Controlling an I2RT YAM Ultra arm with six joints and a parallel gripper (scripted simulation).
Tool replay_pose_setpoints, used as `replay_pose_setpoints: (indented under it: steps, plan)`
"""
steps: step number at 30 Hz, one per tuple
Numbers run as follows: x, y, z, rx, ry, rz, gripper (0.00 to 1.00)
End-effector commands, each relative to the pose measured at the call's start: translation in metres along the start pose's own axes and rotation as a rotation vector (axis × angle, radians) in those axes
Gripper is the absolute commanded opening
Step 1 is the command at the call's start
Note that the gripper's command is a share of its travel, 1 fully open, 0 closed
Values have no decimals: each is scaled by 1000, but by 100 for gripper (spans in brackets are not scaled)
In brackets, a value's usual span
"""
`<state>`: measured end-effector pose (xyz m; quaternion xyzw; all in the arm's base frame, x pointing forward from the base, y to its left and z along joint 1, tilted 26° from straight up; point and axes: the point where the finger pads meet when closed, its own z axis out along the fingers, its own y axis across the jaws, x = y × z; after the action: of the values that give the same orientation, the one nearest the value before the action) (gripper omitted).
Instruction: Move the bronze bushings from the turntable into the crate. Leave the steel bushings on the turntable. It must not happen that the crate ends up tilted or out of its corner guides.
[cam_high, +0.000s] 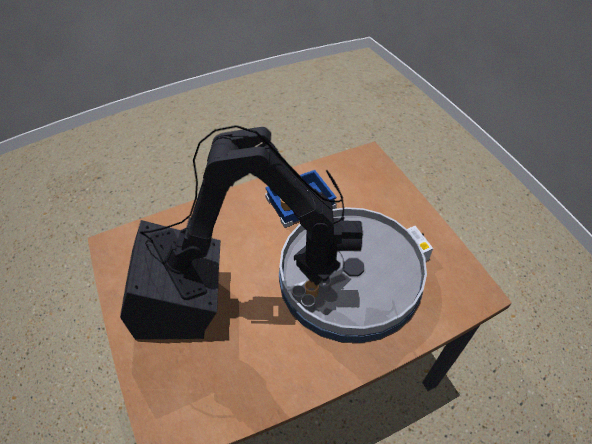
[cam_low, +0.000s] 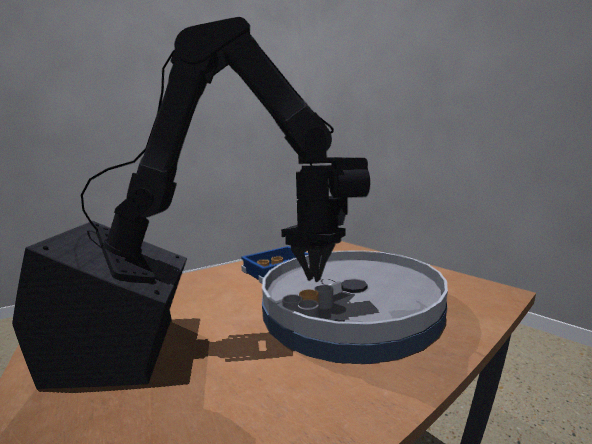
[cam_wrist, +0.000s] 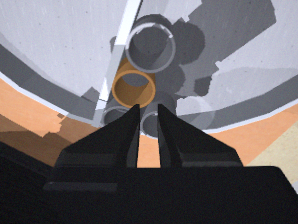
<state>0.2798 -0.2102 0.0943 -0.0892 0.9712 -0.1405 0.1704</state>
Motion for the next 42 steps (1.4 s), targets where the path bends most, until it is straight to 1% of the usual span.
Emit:
replay_pose_setpoints:
  steps: [1,23,31,42]
  plan:
    - [-15,-9,-14,26,-48,-18,15]
    - [-15,-9,-14,25,-47,-17,15]
    - [-8,-11,-8,12,-28,-6,15]
    - [-10,-10,-8,10,-31,-12,15]
